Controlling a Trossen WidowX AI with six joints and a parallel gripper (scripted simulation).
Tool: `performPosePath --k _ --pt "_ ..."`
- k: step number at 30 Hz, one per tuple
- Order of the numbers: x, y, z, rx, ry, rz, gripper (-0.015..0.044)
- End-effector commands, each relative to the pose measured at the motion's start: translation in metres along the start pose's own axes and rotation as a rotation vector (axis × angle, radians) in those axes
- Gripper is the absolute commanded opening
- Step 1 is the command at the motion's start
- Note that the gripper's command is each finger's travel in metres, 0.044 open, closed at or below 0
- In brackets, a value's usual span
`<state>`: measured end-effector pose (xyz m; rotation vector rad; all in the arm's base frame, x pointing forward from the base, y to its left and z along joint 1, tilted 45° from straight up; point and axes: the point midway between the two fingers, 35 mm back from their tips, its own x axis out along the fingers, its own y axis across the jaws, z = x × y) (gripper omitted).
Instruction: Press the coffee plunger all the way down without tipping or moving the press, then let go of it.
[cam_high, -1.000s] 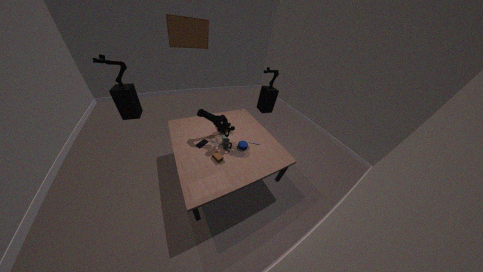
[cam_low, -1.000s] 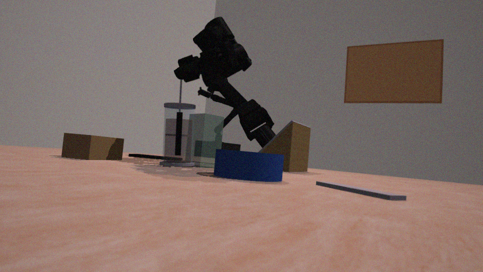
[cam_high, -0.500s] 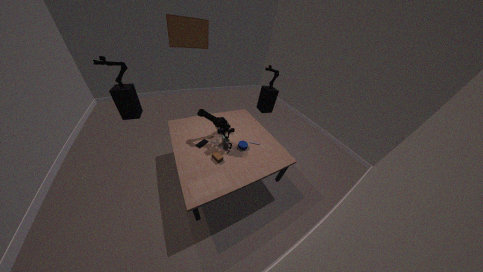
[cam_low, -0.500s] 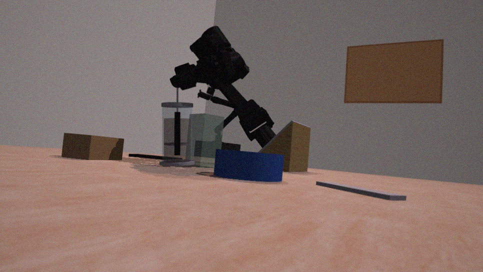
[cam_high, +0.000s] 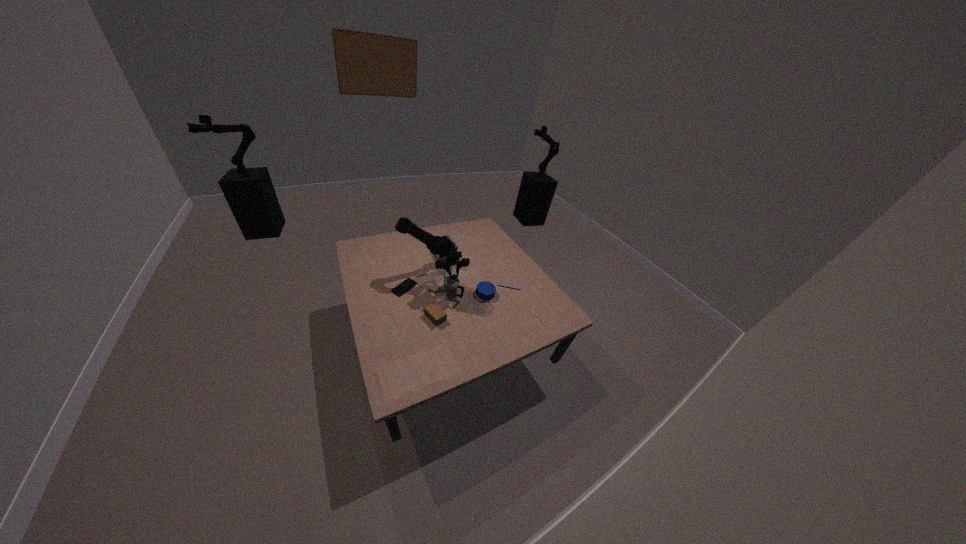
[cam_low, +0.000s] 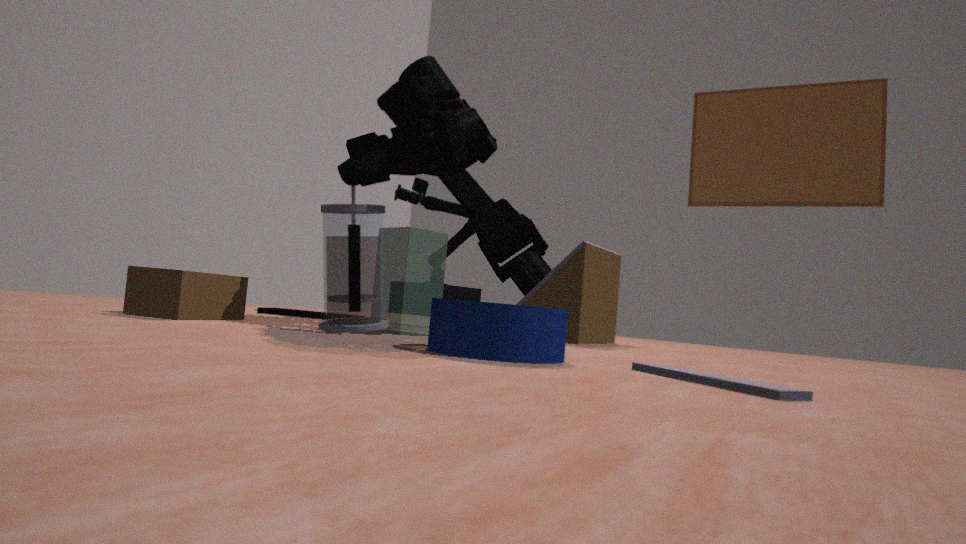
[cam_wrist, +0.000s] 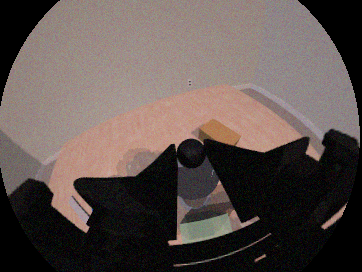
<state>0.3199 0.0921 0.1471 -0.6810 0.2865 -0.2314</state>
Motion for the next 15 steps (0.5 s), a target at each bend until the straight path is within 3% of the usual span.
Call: performPosePath --k 1,15 --pt "0.0044 -0.0001 -0.0118 -0.038 0.037 -0.019 0.0114" --pt "0.005 0.0018 -0.0111 -0.038 0.037 -0.019 0.0114"
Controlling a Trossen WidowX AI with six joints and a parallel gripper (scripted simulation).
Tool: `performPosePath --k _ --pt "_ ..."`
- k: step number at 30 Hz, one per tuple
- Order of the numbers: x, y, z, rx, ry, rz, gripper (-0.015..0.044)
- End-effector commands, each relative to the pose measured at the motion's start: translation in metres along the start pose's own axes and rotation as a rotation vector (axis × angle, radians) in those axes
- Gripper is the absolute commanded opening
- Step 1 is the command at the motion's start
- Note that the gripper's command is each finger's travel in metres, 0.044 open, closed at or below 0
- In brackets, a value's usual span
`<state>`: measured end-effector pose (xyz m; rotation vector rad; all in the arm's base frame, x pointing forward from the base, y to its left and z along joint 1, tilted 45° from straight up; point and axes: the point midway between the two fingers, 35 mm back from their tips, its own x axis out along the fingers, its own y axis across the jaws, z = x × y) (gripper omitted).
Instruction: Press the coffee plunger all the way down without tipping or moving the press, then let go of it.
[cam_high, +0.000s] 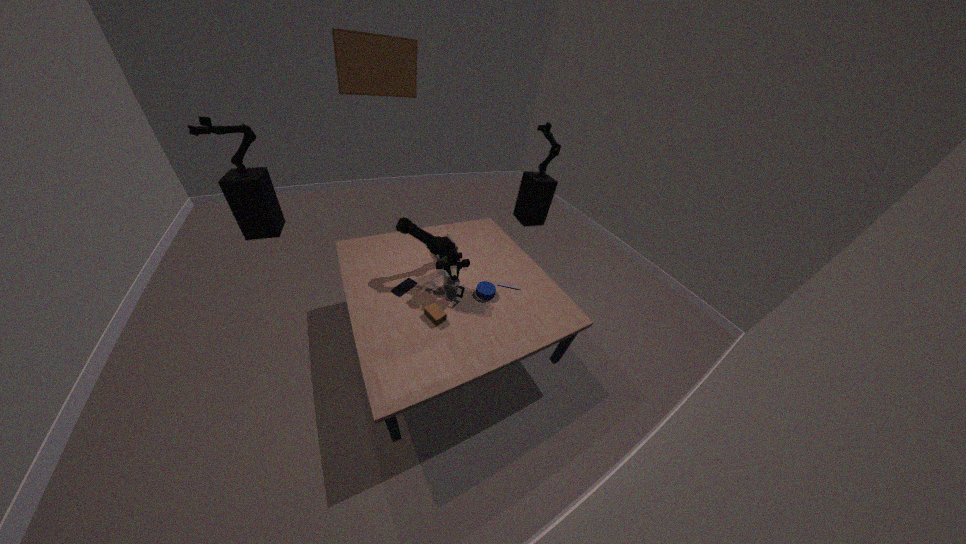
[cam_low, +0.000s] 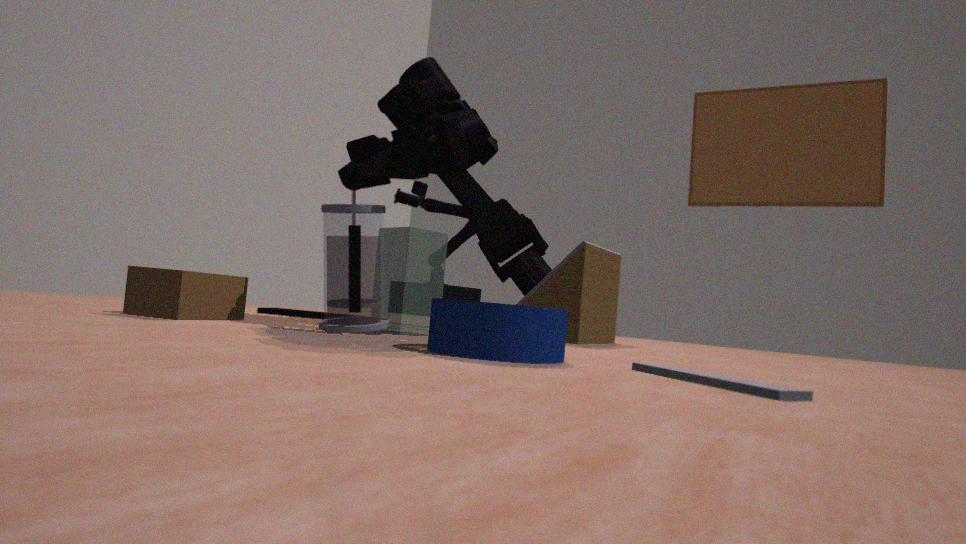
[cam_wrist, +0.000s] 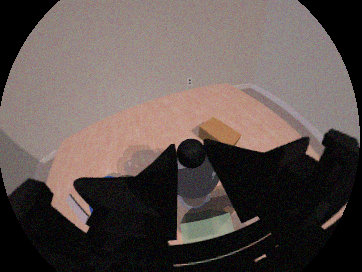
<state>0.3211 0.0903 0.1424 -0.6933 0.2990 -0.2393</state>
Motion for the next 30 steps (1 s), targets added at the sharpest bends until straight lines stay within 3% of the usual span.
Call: performPosePath --k 1,28,30 --pt "0.0026 0.0001 -0.007 -0.025 0.024 -0.014 0.0114" --pt "0.0005 0.0017 -0.002 -0.009 0.007 -0.005 0.0114" --pt "0.0005 0.0017 -0.002 -0.009 0.007 -0.005 0.0167"
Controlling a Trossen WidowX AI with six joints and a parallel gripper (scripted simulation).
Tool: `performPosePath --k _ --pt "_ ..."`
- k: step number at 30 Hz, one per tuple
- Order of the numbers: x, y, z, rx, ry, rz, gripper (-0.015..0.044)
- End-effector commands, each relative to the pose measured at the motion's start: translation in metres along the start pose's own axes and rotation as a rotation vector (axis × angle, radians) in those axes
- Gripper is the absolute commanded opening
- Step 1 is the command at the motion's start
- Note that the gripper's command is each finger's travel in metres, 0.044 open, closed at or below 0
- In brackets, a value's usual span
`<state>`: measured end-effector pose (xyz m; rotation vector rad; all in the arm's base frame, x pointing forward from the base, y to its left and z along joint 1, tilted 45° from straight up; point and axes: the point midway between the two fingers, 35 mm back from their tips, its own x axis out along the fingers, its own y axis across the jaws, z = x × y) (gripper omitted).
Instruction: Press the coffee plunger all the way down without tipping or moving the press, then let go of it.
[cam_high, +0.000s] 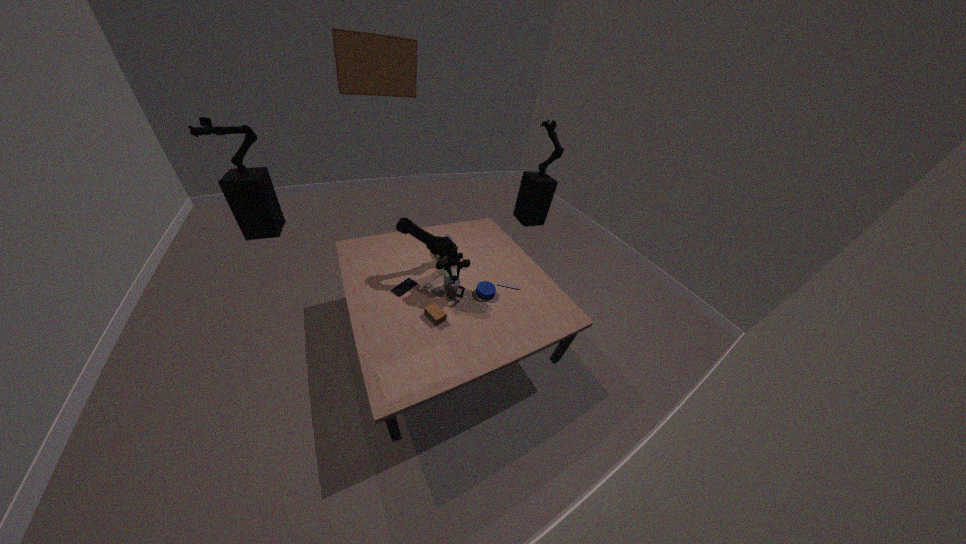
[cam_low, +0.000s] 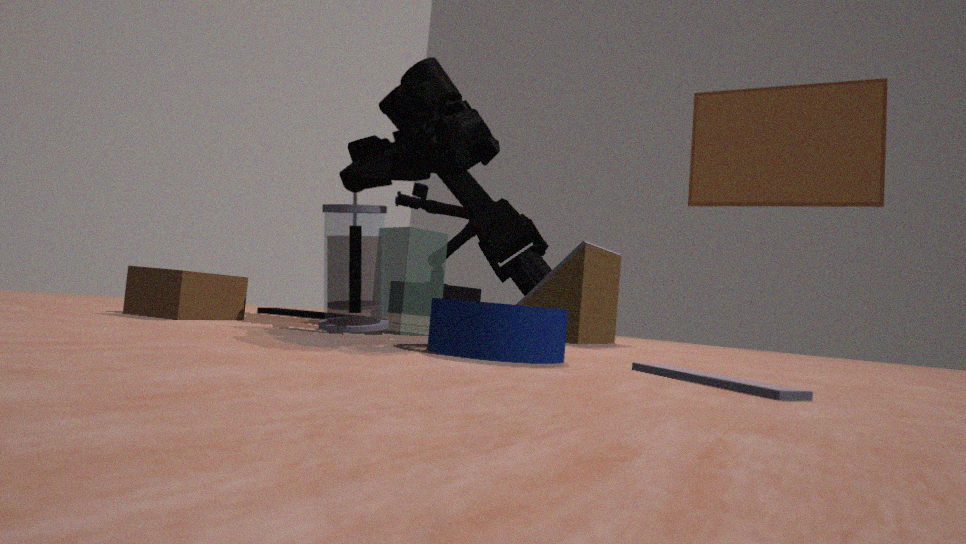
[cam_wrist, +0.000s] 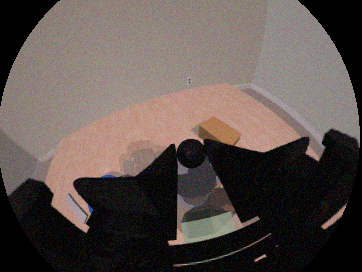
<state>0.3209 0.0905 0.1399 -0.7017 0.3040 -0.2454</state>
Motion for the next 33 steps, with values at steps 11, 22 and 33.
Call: performPosePath --k 11,22,33 --pt "0.0 0.0 0.0 -0.001 0.001 0.001 0.044" --pt "-0.047 0.0 0.046 -0.013 0.026 0.002 0.044" --pt "-0.059 -0.004 0.054 -0.018 0.022 -0.004 0.044"
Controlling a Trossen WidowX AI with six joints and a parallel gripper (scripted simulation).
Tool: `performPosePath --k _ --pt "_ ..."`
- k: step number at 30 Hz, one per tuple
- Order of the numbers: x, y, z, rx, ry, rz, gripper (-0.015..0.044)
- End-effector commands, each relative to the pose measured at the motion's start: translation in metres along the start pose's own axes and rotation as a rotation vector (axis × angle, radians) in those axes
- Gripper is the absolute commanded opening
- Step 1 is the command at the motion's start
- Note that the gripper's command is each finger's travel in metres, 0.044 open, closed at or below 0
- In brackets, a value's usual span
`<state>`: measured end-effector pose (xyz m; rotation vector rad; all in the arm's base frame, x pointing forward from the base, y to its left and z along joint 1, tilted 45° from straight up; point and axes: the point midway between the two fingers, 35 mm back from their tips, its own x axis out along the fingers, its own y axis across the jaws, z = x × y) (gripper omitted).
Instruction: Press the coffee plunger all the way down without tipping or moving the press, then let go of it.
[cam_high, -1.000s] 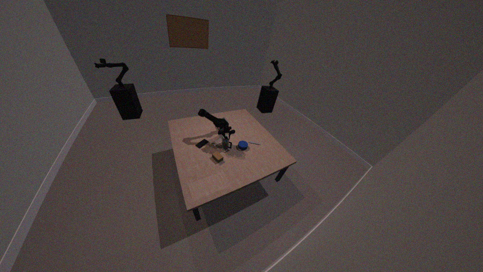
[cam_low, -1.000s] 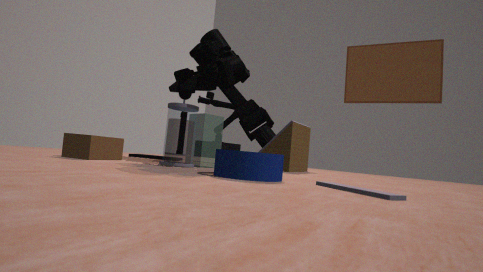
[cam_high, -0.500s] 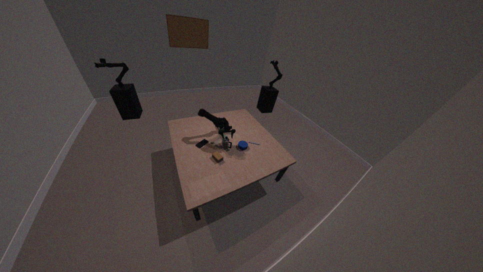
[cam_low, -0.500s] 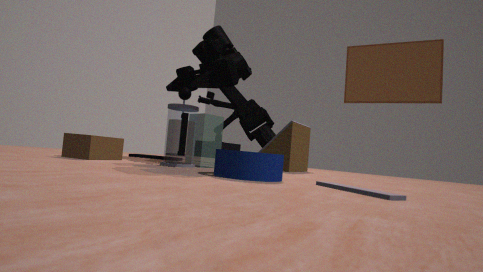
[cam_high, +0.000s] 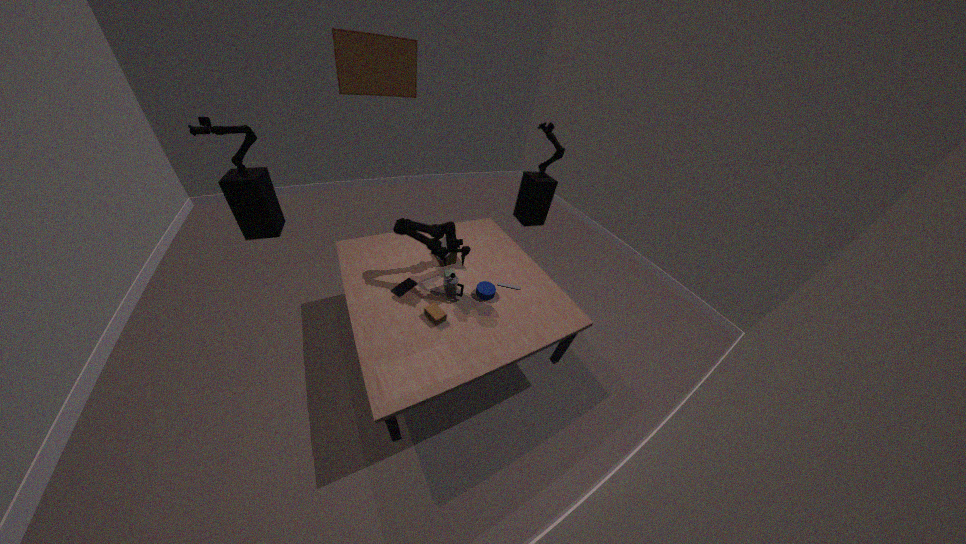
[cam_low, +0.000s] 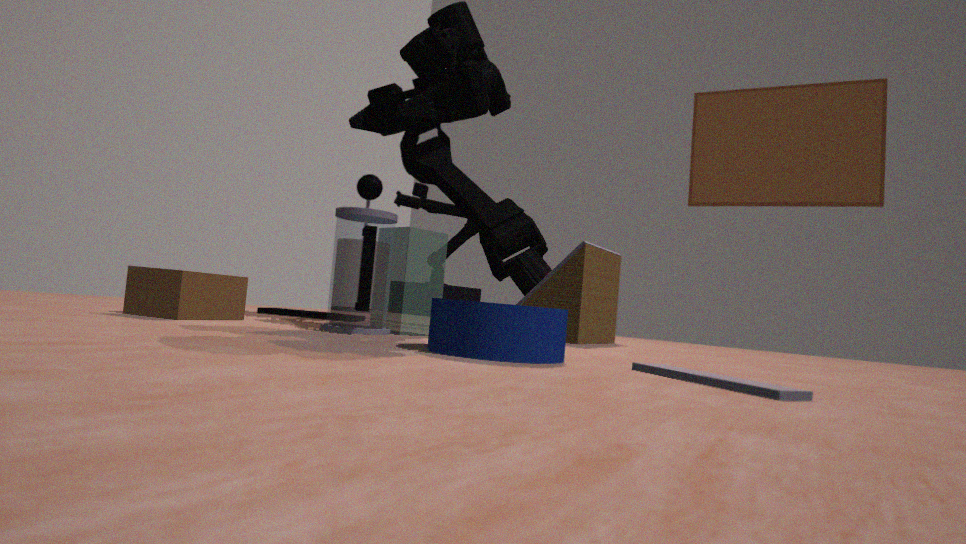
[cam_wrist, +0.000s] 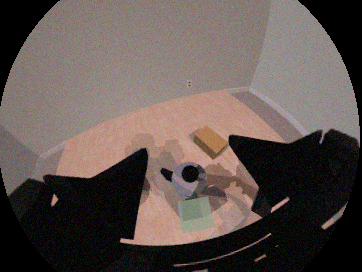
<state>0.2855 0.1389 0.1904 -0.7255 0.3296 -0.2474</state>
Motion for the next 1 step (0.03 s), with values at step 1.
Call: performPosePath --k 1 --pt "-0.0012 -0.0023 0.0016 0.009 0.0 -0.006 0.044"
